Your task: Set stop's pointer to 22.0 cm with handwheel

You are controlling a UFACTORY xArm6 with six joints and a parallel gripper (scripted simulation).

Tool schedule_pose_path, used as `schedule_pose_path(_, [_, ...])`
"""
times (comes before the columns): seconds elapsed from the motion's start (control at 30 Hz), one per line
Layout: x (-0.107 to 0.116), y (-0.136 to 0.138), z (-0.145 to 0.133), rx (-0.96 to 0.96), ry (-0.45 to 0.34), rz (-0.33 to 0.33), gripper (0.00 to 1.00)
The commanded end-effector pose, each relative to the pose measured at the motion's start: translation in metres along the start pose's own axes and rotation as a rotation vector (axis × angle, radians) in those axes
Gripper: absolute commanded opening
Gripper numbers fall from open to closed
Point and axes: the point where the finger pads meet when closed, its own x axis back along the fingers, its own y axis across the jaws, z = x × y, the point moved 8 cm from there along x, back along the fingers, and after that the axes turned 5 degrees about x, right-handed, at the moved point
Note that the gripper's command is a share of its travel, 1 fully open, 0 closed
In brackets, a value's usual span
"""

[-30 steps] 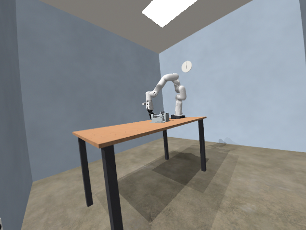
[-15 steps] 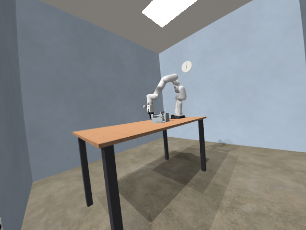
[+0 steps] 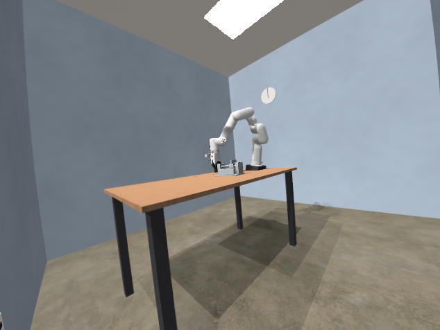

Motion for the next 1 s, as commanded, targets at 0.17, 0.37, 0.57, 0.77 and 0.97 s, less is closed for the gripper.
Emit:
schedule_pose_path(0.17, [-0.002,-0.018,0.002,0.001,0.003,0.004,0.06])
schedule_pose_path(0.37, [0.001,-0.032,0.003,0.001,0.003,0.004,0.06])
schedule_pose_path(0.57, [0.009,-0.043,0.004,0.001,0.003,0.004,0.06])
schedule_pose_path(0.77, [0.022,-0.051,0.005,0.001,0.003,0.003,0.06])
schedule_pose_path(0.97, [0.041,-0.052,0.005,0.001,0.003,0.004,0.06])
